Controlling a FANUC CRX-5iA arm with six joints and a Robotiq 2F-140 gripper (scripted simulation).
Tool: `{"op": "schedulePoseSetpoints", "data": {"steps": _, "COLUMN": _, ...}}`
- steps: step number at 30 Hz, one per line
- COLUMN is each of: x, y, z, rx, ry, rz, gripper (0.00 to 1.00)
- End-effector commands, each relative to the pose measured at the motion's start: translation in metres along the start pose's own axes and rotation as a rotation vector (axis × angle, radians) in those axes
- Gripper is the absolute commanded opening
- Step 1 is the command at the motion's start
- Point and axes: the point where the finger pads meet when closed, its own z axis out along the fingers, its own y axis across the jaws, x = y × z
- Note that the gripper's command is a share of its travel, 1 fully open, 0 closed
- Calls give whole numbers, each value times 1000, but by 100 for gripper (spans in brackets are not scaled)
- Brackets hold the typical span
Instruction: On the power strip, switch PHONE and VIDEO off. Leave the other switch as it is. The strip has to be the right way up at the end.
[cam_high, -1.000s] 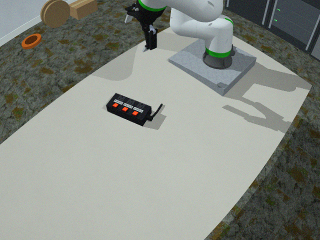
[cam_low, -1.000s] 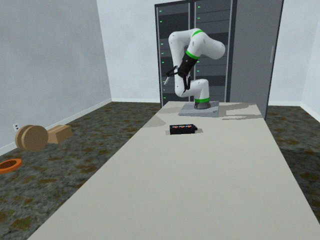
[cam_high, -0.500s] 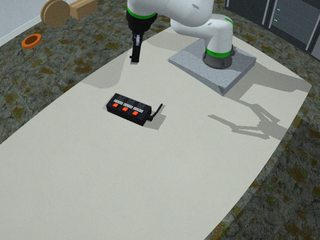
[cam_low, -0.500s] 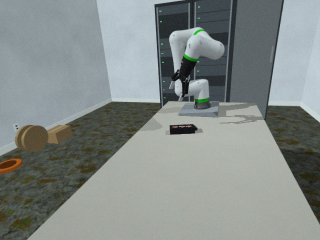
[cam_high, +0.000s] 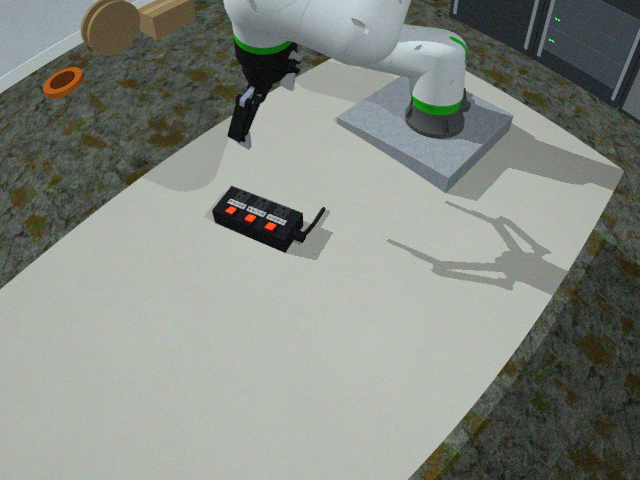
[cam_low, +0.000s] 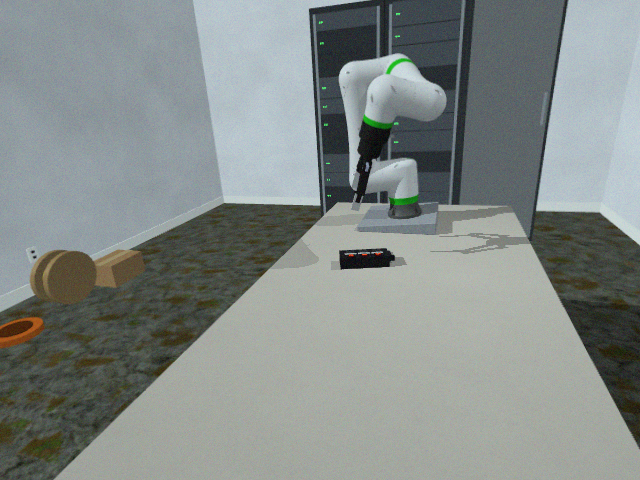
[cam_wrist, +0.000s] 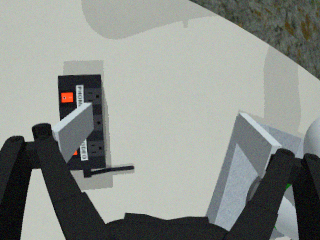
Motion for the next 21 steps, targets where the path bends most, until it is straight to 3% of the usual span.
{"op": "schedulePoseSetpoints", "data": {"steps": 1, "x": -8, "y": -21, "z": 5, "rx": 4, "ry": -47, "rz": 258, "gripper": 100}}
{"op": "schedulePoseSetpoints", "data": {"steps": 6, "x": -11, "y": -29, "z": 7, "rx": 2, "ry": -67, "rz": 358, "gripper": 100}}
{"op": "schedulePoseSetpoints", "data": {"steps": 9, "x": -16, "y": -46, "z": 12, "rx": -6, "ry": -106, "rz": 549, "gripper": 100}}
{"op": "schedulePoseSetpoints", "data": {"steps": 13, "x": -16, "y": -46, "z": 12, "rx": -6, "ry": -106, "rz": 549, "gripper": 100}}
{"op": "schedulePoseSetpoints", "data": {"steps": 15, "x": -21, "y": -61, "z": 16, "rx": -19, "ry": -143, "rz": 728, "gripper": 100}}
{"op": "schedulePoseSetpoints", "data": {"steps": 21, "x": -25, "y": -76, "z": 20, "rx": -36, "ry": -176, "rz": 894, "gripper": 100}}
